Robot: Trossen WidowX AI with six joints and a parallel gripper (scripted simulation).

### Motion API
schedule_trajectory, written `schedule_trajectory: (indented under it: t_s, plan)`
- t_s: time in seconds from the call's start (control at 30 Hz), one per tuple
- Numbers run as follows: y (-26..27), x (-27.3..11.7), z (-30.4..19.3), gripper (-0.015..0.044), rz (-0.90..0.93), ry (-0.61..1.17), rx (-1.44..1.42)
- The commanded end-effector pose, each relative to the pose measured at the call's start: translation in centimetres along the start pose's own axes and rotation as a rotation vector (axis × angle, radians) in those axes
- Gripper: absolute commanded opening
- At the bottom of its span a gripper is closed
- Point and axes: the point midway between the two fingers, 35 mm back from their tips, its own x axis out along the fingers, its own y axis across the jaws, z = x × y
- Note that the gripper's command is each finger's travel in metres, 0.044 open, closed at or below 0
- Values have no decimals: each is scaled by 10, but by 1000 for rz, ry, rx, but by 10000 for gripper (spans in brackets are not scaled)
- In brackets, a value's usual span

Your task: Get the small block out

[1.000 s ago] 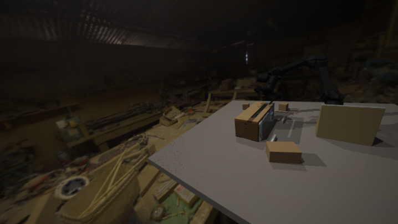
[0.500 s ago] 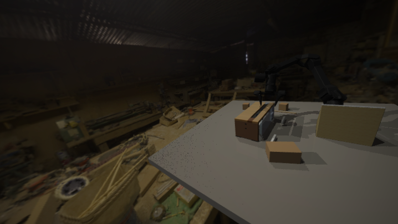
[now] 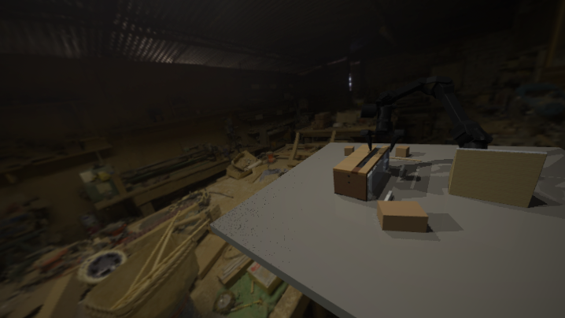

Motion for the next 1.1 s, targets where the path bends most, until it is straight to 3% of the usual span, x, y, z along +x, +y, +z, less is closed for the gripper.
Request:
schedule_trajectory:
  t_s: [0.0, 1.07]
  plan:
    - [0, 8, 2, 400, 0, -4, -2]
    - [-3, 58, 17, 400, 0, -7, -2]
